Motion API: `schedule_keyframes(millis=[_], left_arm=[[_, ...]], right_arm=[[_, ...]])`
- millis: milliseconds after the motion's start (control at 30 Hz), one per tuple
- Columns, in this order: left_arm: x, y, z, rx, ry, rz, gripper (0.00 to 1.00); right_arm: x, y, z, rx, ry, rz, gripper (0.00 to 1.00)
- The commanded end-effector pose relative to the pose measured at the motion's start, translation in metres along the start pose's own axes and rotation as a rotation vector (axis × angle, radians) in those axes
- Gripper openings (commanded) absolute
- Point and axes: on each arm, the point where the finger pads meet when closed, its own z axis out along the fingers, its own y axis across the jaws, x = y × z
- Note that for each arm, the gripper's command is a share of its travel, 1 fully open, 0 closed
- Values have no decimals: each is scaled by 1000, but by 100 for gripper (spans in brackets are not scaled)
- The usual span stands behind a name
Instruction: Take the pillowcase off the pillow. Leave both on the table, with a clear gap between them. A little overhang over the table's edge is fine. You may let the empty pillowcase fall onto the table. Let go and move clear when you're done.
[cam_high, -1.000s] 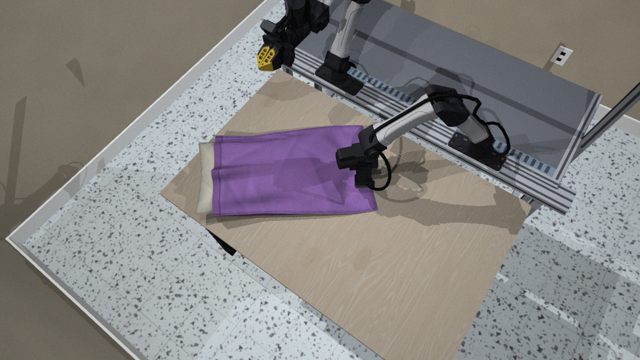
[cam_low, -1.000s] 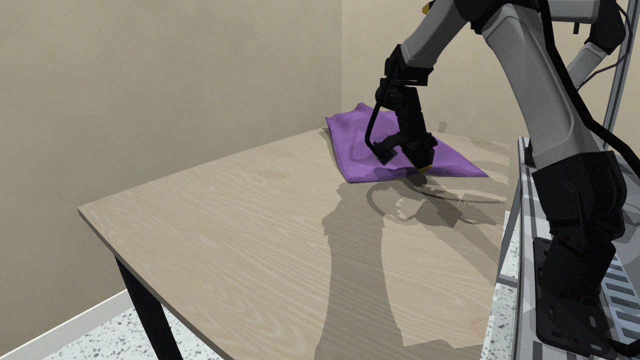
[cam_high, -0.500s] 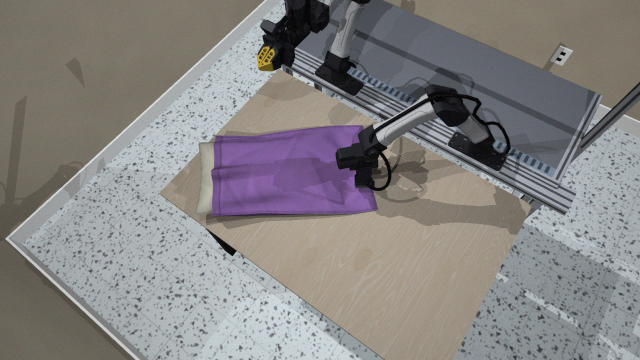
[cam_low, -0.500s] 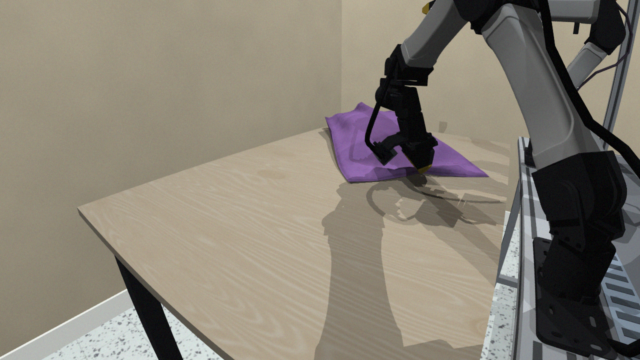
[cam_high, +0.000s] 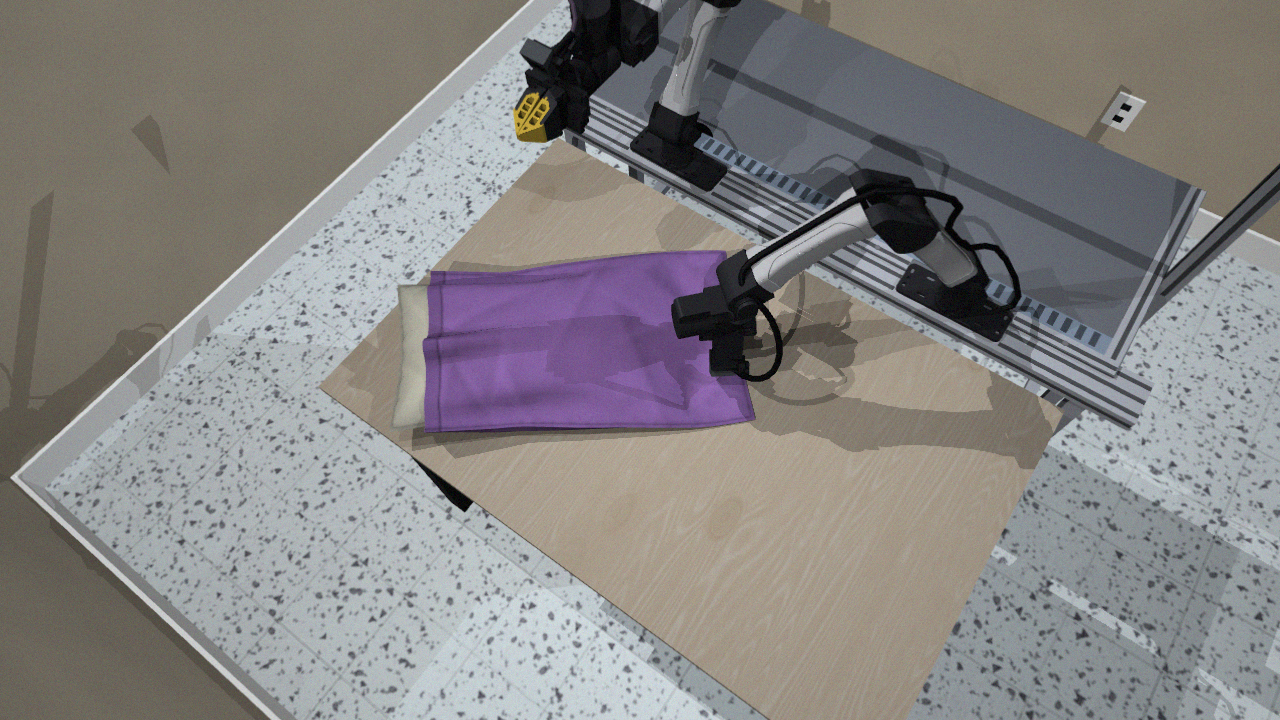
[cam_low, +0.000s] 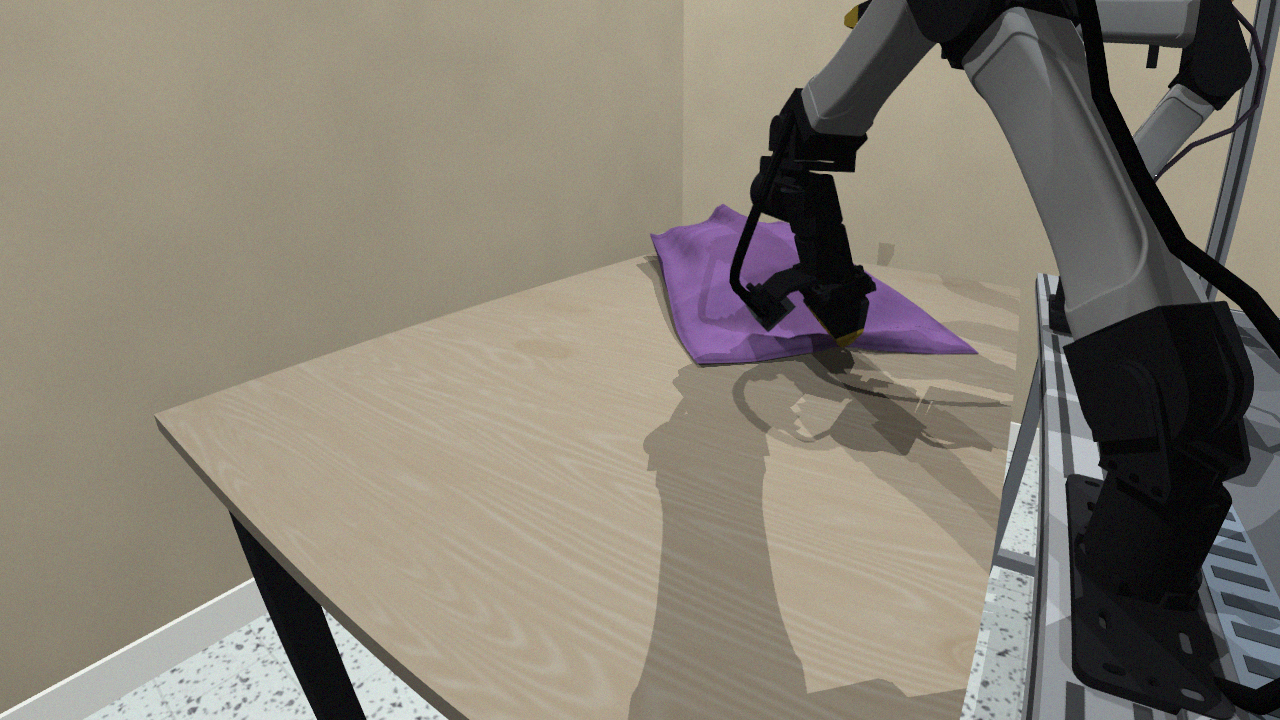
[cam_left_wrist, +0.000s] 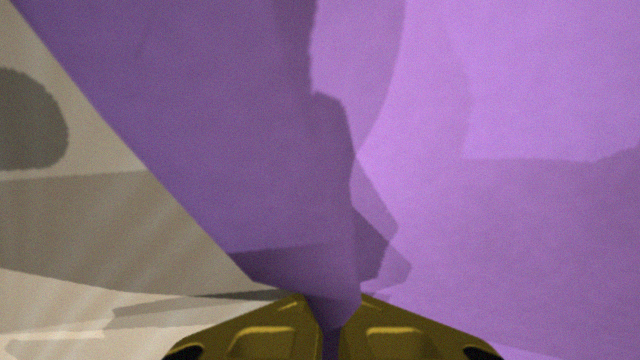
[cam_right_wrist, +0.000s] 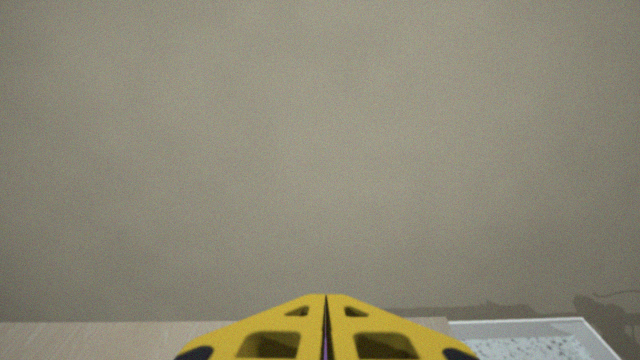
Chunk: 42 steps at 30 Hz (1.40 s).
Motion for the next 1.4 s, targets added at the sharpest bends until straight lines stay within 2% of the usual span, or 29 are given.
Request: schedule_keyframes(millis=[0,867,1000,1200,1333,1367], left_arm=[[-12,29,26,-122,-15,-49,4],[-12,29,26,-122,-15,-49,0],[-11,28,22,-122,-15,-49,0],[-8,13,7,-81,-20,-37,0],[-8,20,9,-99,-17,-44,0],[-5,13,1,-74,-19,-32,0]], right_arm=[[6,5,2,-21,25,-10,3],[6,5,2,-21,25,-10,3],[6,5,2,-21,25,-10,3],[6,5,2,-21,25,-10,3],[6,5,2,-21,25,-10,3],[6,5,2,-21,25,-10,3]])
